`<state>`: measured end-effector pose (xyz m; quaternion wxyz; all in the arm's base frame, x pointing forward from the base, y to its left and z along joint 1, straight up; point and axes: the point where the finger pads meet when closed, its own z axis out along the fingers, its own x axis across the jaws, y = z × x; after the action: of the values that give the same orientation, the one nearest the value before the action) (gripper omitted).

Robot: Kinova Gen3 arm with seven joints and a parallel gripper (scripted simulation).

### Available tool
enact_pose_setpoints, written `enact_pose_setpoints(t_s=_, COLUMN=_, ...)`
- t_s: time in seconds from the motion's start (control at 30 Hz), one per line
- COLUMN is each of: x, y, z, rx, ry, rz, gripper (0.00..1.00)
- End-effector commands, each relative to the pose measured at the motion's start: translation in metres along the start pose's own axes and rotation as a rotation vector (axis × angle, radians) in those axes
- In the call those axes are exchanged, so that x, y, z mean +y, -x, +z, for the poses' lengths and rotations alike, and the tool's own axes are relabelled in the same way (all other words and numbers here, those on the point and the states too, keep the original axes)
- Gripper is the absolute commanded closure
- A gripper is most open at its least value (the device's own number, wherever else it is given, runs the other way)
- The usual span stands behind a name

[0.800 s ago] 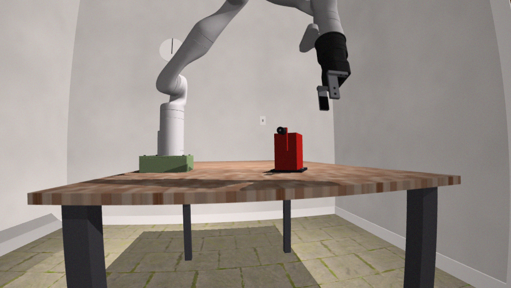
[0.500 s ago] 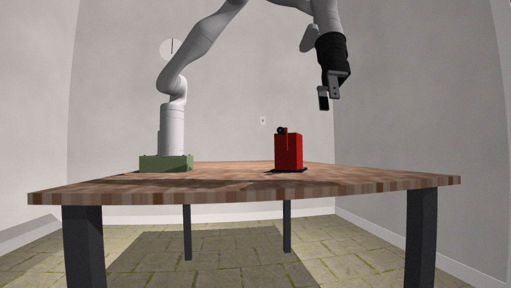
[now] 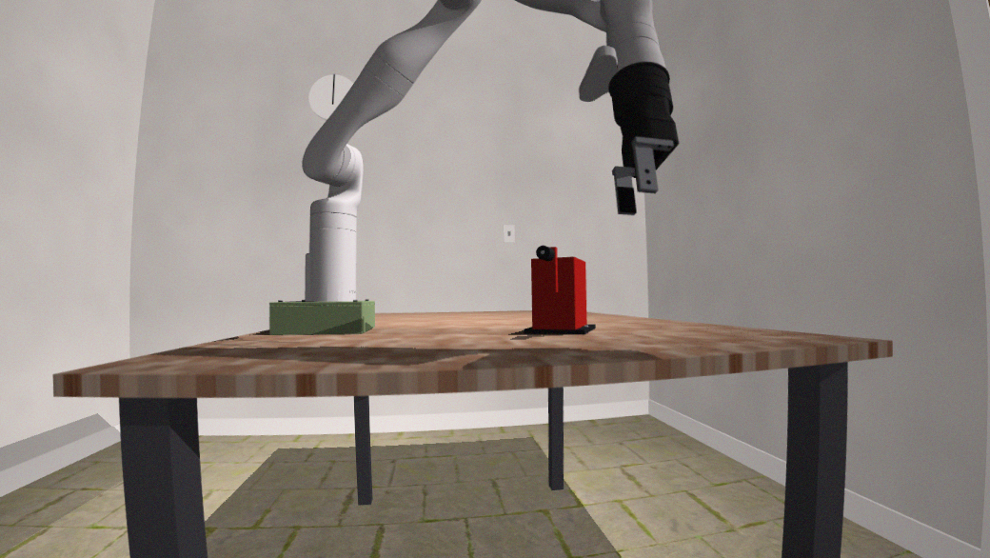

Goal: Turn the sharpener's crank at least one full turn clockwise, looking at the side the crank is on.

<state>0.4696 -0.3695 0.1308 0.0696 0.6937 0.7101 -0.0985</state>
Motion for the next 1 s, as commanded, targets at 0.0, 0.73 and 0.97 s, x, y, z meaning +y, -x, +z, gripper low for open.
enact_pose_setpoints(t_s=0.0, x=0.0, y=-0.004, z=-0.003, rx=0.012, ry=0.014, rz=-0.029, gripper=0.0)
enact_pose_setpoints(t_s=0.73, x=-0.046, y=-0.107, z=-0.046, rx=0.161, ry=0.126, rz=-0.716, gripper=0.0)
enact_pose_setpoints(t_s=0.97, x=-0.061, y=-0.133, z=-0.057, rx=0.177, ry=0.158, rz=-0.902, gripper=0.0)
